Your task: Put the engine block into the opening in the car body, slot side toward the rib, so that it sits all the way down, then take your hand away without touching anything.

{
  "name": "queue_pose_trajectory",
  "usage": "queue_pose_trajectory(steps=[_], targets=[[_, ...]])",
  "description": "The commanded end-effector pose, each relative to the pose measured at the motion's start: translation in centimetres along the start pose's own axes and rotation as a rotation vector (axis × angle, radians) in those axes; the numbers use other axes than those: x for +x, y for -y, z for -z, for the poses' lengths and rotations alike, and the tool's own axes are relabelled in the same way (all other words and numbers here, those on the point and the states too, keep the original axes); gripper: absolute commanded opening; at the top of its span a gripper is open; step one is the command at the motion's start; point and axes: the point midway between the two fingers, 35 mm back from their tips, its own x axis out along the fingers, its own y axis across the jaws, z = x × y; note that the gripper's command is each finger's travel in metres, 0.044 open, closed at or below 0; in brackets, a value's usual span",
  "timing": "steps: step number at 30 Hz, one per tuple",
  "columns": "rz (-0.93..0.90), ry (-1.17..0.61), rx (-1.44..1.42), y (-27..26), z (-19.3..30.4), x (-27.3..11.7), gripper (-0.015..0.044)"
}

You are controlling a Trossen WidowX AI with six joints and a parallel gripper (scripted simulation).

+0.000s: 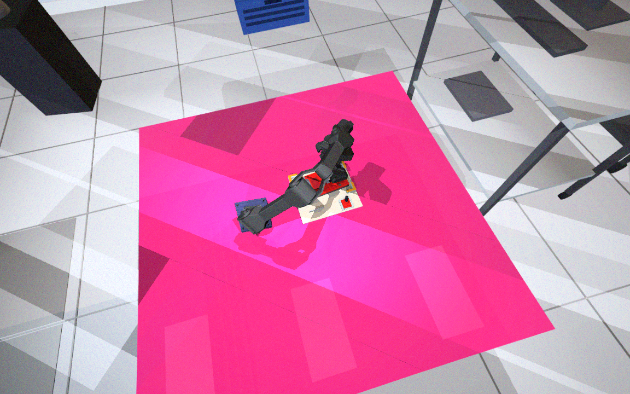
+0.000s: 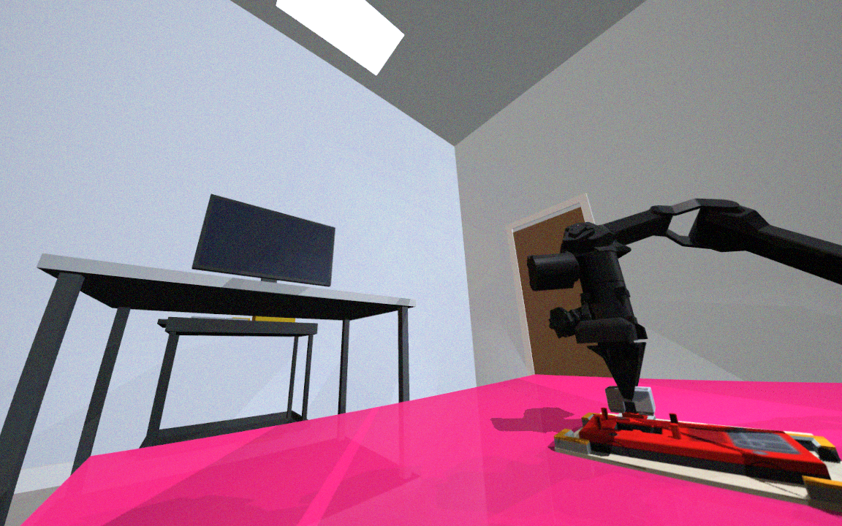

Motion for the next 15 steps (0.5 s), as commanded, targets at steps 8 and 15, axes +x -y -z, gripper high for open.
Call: queue_pose_trajectory(steps=[8,15], targets=[[0.003,0.007,-0.049,0.13,-0.08,-0.04,0.0159],[0.003,0.007,-0.037,0.14,-0.08,0.07,0.0159]])
